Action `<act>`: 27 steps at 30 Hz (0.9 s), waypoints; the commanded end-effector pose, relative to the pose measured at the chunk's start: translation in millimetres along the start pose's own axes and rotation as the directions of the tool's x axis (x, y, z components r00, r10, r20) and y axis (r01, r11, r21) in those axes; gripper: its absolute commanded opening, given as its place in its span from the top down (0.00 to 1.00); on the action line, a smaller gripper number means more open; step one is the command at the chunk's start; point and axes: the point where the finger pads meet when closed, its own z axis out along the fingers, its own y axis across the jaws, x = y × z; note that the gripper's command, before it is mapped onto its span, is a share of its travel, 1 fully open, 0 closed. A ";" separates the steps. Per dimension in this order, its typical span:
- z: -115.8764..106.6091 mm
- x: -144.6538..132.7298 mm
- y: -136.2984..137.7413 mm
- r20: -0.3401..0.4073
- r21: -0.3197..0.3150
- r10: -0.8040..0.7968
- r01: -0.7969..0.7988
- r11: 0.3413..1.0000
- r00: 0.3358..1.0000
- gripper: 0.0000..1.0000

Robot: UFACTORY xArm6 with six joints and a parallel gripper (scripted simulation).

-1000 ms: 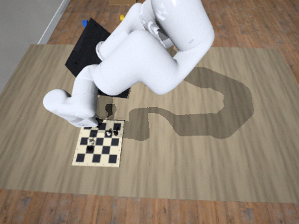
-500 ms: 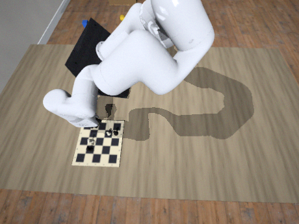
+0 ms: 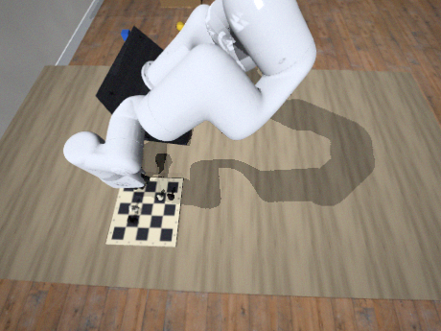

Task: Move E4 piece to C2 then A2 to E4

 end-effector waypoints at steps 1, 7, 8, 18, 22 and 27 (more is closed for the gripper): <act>-0.8 -1.0 -0.4 0.002 0.001 -0.001 0.001 1.000 1.000 1.00; -1.3 -1.0 -0.4 0.002 0.001 -0.001 0.001 1.000 1.000 1.00; -2.4 -1.0 -0.4 0.002 0.001 -0.001 0.001 1.000 1.000 1.00; -41.4 -0.9 -0.3 0.002 0.001 -0.001 0.001 1.000 1.000 1.00; -71.6 -0.8 -0.3 0.002 0.001 -0.001 0.001 1.000 1.000 1.00; -96.9 -0.8 -0.3 0.002 0.001 -0.001 0.001 1.000 1.000 1.00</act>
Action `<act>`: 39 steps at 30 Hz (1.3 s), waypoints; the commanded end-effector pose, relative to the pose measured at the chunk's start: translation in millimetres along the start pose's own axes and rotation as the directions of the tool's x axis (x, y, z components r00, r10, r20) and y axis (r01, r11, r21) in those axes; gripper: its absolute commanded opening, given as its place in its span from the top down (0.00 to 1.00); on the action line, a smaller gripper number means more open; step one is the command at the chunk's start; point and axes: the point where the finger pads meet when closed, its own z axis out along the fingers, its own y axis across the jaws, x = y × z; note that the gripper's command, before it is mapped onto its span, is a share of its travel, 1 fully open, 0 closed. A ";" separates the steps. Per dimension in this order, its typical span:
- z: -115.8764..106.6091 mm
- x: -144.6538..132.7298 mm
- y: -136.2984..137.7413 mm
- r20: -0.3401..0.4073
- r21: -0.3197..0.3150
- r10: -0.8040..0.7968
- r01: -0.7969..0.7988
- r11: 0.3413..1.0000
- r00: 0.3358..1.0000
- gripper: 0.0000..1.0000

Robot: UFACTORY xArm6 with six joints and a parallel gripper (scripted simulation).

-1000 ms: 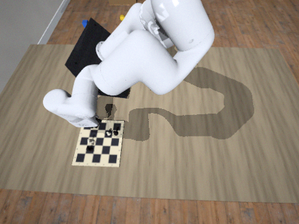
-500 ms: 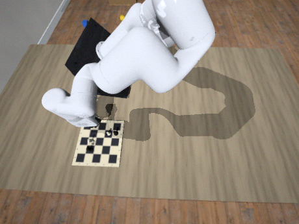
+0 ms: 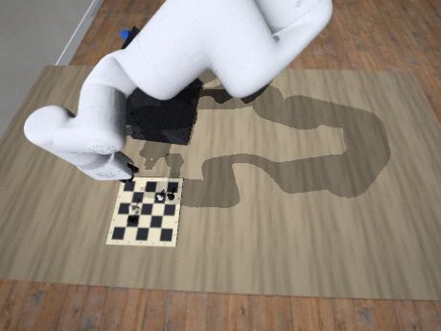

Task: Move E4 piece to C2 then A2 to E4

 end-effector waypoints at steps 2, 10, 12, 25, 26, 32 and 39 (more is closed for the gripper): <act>-17.0 -0.6 0.8 0.000 -0.002 -0.001 0.001 1.000 1.000 1.00; -17.5 -0.6 0.8 0.000 -0.002 -0.001 0.001 1.000 1.000 1.00; -17.5 -0.6 0.8 0.000 -0.002 -0.001 0.001 1.000 1.000 1.00; -19.5 -135.0 50.5 0.001 0.001 0.056 -0.056 0.998 0.998 1.00; -18.6 -150.5 60.5 0.000 -0.001 0.062 -0.062 0.998 0.998 1.00; -18.0 -158.9 66.4 0.000 -0.002 0.066 -0.066 0.998 0.998 1.00; -18.0 -158.9 66.4 0.000 -0.002 0.066 -0.066 0.998 0.998 1.00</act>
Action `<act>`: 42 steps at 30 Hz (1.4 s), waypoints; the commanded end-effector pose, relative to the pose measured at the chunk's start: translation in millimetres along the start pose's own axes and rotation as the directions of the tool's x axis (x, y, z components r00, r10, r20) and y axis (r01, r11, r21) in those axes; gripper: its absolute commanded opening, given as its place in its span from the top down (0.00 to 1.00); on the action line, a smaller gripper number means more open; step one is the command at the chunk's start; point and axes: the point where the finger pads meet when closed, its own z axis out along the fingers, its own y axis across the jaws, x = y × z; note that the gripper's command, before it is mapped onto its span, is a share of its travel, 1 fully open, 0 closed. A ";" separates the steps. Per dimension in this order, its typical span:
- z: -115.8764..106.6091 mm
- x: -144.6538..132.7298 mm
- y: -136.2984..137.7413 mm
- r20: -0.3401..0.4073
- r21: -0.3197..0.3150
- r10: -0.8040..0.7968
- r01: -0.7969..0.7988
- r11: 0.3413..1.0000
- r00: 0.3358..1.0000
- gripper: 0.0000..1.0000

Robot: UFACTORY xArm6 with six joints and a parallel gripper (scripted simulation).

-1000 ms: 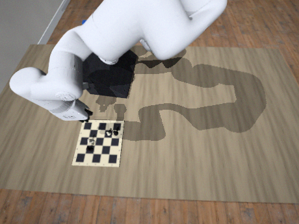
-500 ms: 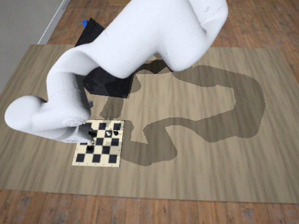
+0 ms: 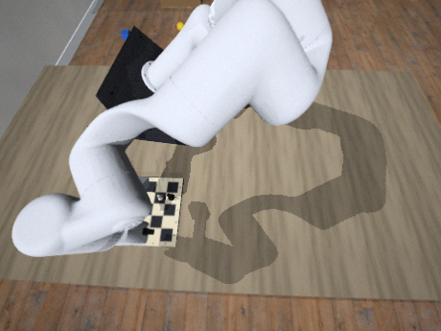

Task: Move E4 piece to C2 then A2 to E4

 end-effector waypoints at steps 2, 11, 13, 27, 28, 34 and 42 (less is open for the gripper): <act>-1.6 -1.8 0.5 0.004 0.002 -0.003 0.003 1.000 1.000 1.00; 12.2 -2.1 0.4 0.003 0.001 -0.003 0.003 1.000 1.000 1.00; 19.7 -2.2 0.4 0.003 0.001 -0.003 0.003 1.000 1.000 1.00; 74.9 -3.1 0.2 0.003 0.001 -0.003 0.003 1.000 1.000 1.00; 78.6 -3.2 0.2 0.003 0.001 -0.003 0.003 1.000 1.000 1.00; 89.3 -3.4 0.1 0.003 0.001 -0.003 0.003 1.000 1.000 1.00; 94.2 -3.5 0.1 0.003 0.001 -0.003 0.003 1.000 1.000 1.00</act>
